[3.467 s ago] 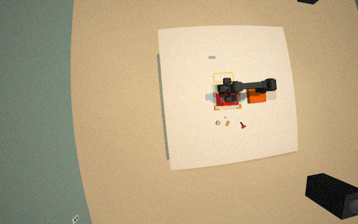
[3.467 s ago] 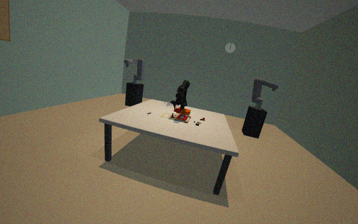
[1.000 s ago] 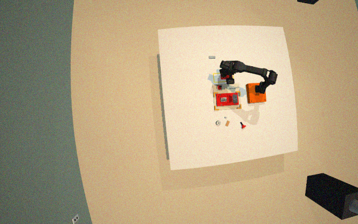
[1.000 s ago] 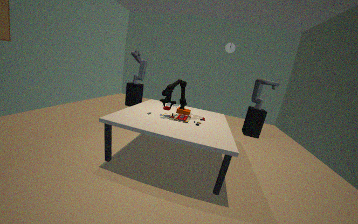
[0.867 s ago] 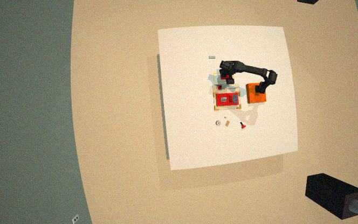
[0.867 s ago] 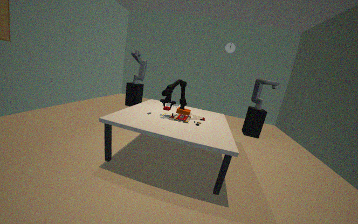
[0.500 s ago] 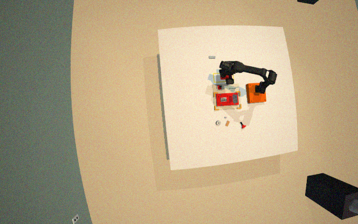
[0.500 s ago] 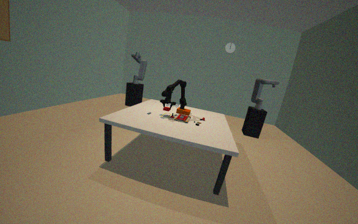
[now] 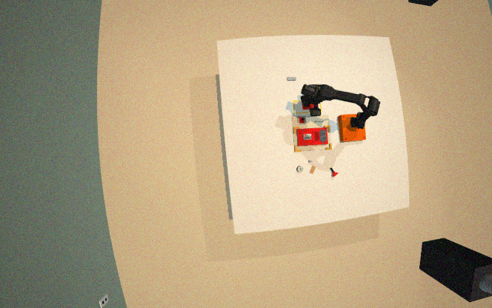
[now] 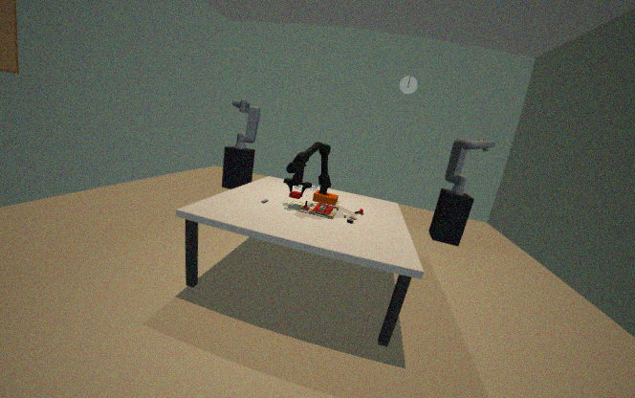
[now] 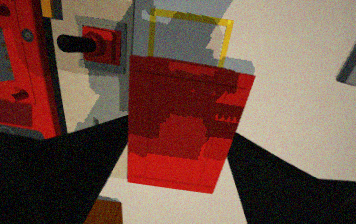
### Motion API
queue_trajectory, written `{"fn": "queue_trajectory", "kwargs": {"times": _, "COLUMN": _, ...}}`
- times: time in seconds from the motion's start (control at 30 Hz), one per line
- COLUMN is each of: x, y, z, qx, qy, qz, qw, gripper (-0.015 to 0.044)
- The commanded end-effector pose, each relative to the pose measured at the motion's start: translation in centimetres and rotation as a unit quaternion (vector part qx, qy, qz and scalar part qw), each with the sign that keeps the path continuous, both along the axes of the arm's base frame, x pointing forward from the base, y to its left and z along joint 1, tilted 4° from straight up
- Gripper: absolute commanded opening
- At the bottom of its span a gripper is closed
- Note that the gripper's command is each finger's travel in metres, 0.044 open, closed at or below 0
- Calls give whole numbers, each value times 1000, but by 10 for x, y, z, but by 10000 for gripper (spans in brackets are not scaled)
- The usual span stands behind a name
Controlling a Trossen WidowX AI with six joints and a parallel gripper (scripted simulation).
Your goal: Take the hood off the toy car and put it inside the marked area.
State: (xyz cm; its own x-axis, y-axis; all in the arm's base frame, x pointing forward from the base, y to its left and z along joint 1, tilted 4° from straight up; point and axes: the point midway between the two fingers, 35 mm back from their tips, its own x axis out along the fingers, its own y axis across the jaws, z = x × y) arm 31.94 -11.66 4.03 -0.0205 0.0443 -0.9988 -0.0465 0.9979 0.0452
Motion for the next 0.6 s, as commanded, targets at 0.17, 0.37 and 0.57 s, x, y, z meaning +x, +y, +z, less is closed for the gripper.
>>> {"fn": "queue_trajectory", "kwargs": {"times": 0.17, "x": -2, "y": 0, "z": -7, "qx": 0, "qy": 3, "qz": 1, "qw": 1000, "gripper": 0}}
{"fn": "queue_trajectory", "kwargs": {"times": 0.37, "x": -2, "y": 0, "z": -11, "qx": 0, "qy": 3, "qz": 1, "qw": 1000, "gripper": 0}}
{"fn": "queue_trajectory", "kwargs": {"times": 0.57, "x": -2, "y": 1, "z": -14, "qx": 0, "qy": 3, "qz": 1, "qw": 1000, "gripper": 0}}
